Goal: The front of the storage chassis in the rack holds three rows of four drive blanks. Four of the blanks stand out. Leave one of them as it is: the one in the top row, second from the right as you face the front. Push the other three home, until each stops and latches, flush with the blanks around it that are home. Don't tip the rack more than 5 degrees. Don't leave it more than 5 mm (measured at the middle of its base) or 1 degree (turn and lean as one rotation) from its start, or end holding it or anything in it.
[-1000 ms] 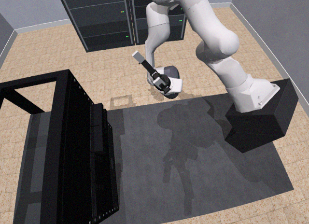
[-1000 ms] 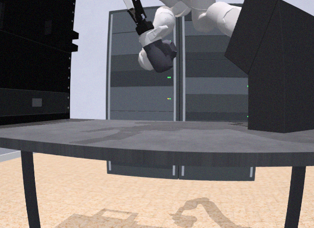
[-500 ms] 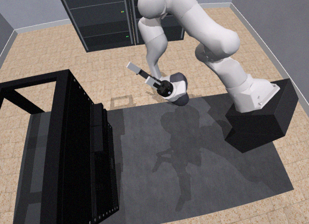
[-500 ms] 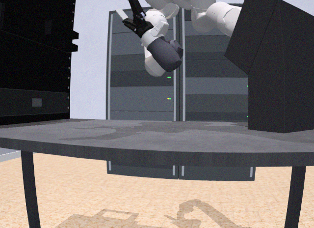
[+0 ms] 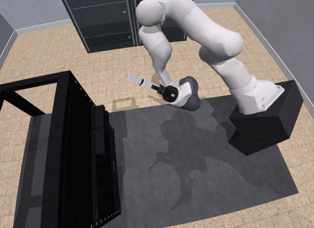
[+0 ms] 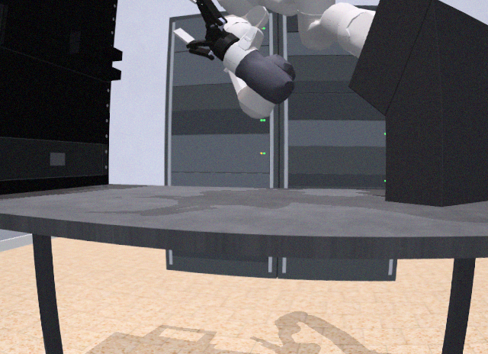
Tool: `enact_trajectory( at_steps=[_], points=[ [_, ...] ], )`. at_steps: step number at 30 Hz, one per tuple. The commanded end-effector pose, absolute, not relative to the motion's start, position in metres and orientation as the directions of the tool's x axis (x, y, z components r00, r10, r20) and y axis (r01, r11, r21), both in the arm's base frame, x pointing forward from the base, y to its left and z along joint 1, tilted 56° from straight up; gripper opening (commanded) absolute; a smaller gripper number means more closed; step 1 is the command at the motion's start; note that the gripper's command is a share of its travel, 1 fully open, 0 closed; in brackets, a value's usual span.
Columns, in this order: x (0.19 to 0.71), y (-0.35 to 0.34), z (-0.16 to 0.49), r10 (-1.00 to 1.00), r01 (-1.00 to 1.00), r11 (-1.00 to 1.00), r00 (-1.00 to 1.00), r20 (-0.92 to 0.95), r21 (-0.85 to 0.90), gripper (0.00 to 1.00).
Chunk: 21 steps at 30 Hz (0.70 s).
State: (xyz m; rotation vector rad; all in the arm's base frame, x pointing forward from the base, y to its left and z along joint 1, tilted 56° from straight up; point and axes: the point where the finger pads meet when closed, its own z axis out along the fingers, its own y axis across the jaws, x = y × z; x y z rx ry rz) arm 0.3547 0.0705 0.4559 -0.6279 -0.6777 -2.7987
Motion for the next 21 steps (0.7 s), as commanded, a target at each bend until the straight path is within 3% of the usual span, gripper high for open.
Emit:
enact_trajectory(
  at_steps=[1, 21],
  points=[
    [0.363, 0.063, 0.454, -0.222, 0.382, -0.887, -0.845, 0.486, 0.259, 1.0],
    [0.398, 0.048, 0.403, -0.403, 0.461, -0.885, -0.68, 0.613, -0.07, 1.0]
  ],
)
